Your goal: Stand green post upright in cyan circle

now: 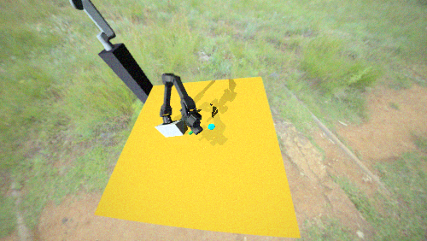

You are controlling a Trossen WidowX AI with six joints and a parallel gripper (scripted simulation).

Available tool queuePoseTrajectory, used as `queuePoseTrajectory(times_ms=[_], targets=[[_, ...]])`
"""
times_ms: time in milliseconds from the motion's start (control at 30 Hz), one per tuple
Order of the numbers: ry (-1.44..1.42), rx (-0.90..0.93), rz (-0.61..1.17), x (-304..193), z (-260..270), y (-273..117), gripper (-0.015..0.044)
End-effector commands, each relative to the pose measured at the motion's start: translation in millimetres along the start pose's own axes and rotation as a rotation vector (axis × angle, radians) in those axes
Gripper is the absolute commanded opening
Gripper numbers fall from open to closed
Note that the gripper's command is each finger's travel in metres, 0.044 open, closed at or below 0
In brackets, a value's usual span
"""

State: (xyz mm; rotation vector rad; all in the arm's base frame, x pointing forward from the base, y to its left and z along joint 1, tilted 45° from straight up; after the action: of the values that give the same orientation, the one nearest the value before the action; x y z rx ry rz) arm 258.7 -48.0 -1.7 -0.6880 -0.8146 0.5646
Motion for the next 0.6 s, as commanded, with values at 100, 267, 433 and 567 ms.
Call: queuePoseTrajectory(times_ms=[100,267,433,567], targets=[[0.133,-0.003,-0.005,15.4,-4.3,-3.5,0.0022],[0.222,-0.004,-0.006,25.2,-6.4,-5.2,0.0022],[0.310,-0.004,-0.007,35.3,-8.2,-6.6,0.0022],[0.381,-0.004,-0.007,43.5,-9.3,-7.7,0.0022]])
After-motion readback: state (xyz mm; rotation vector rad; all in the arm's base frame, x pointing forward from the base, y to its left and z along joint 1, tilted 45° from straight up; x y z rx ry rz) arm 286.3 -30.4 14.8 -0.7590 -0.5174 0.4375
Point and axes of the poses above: the point midway between the two fingers, 35 mm back from their tips, its own y axis out along the fingers, its own z axis across the jaws, x = y × z, the point moved 4 cm from there along -y, back along the fingers, and after that the axes turned 3 degrees about -y, right-handed, at the moved point
